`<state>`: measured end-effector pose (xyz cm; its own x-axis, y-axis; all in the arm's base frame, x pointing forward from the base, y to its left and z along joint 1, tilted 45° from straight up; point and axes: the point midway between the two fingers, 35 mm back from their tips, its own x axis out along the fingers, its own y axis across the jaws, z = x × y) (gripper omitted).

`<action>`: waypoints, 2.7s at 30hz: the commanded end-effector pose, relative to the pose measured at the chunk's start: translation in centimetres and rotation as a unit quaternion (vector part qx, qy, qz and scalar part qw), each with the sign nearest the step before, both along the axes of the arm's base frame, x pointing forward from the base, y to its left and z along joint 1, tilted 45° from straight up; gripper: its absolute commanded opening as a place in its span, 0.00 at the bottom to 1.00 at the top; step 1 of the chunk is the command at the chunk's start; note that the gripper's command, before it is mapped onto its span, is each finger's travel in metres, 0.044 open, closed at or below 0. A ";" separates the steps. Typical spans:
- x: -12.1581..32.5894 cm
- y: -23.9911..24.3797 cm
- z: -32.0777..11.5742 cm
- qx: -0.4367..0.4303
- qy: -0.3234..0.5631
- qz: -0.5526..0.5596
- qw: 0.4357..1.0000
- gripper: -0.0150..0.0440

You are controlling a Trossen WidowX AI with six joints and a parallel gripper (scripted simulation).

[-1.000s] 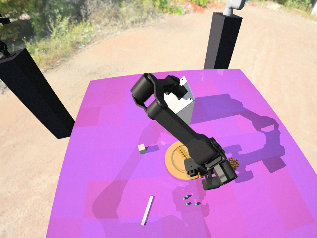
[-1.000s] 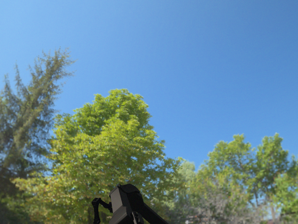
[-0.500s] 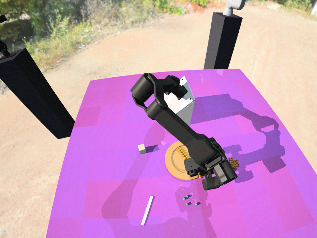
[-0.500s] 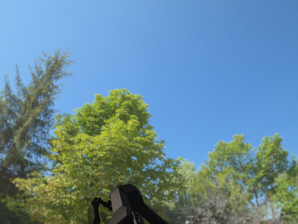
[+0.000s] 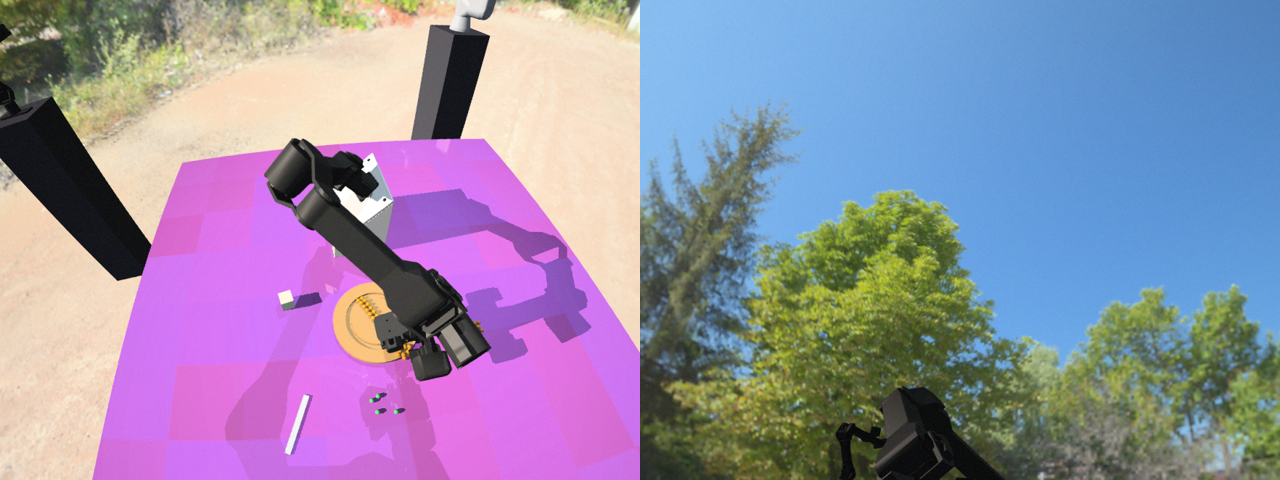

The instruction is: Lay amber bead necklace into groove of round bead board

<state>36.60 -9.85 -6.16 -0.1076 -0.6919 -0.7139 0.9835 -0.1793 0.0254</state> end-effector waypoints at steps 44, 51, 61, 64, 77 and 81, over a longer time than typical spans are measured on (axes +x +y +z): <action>0.0 0.0 0.2 0.001 0.000 -0.004 1.000 1.00; 0.0 0.0 0.2 0.001 0.000 -0.004 1.000 1.00; 0.0 0.0 0.2 0.001 0.000 -0.004 1.000 1.00; 0.0 0.0 0.2 0.001 0.000 -0.004 1.000 1.00; 0.0 0.0 0.2 0.001 0.000 -0.004 1.000 1.00; 0.0 0.0 0.2 0.001 0.000 -0.004 1.000 1.00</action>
<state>36.61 -9.85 -5.96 -0.1108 -0.6926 -0.7128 0.9827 -0.1835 0.0255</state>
